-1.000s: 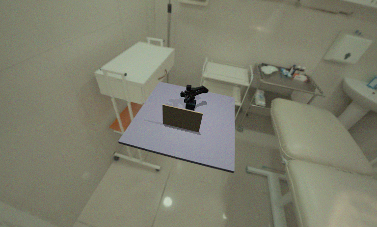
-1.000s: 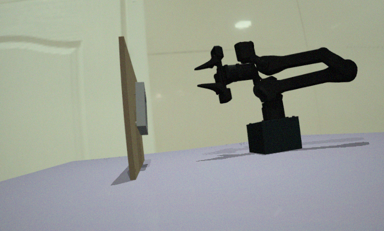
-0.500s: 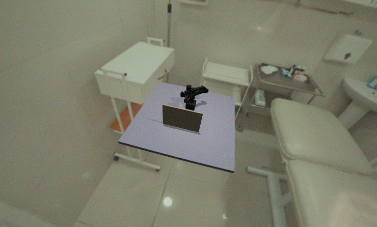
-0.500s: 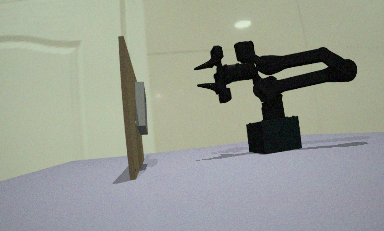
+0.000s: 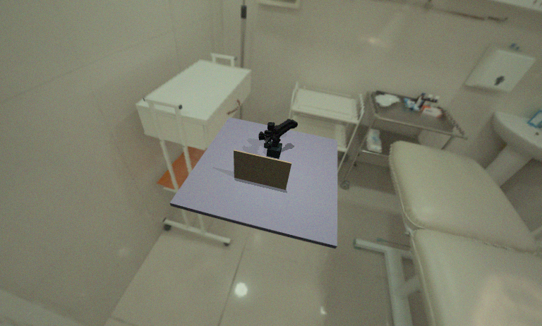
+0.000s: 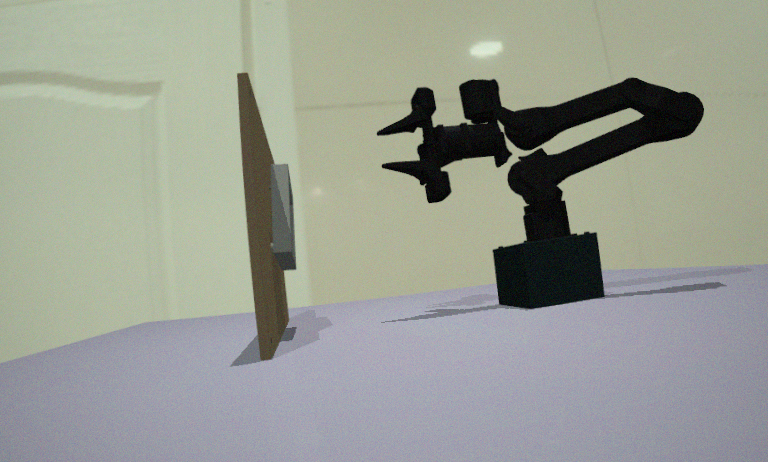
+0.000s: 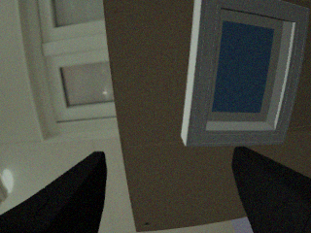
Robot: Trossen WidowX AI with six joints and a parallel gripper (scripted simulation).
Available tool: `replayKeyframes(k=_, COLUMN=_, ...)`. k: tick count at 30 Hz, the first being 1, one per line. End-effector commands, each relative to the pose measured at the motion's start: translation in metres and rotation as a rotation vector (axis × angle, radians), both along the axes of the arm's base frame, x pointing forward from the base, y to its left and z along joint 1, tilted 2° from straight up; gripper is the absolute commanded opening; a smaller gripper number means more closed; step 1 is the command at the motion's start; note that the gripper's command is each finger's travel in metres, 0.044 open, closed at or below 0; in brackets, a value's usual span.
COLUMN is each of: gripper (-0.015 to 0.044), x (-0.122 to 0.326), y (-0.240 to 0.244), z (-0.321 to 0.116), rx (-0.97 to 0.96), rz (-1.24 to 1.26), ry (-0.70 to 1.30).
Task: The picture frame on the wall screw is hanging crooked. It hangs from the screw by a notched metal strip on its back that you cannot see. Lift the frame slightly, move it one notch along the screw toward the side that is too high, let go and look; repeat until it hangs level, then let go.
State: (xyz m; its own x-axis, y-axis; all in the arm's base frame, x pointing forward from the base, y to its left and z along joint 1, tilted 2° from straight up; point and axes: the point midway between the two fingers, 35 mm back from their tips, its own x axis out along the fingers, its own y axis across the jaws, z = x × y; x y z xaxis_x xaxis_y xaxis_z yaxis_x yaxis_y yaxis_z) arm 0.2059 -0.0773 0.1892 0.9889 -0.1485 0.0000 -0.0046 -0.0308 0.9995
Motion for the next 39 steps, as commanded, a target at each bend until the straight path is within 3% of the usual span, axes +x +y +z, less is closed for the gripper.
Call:
replayKeyframes(k=1, gripper=0.0260, x=0.019, y=-0.002, z=0.006, rx=0.034, rz=-0.005, ry=-0.014)
replayKeyframes(k=6, gripper=0.0260, x=0.044, y=0.000, z=0.010, rx=0.070, rz=-0.009, ry=-0.042)
replayKeyframes(k=25, gripper=0.0260, x=0.052, y=-0.009, z=0.010, rx=0.071, rz=-0.009, ry=-0.044)
replayKeyframes(k=39, gripper=0.0260, x=0.109, y=-0.022, z=-0.022, rx=0.071, rz=-0.009, ry=-0.047)
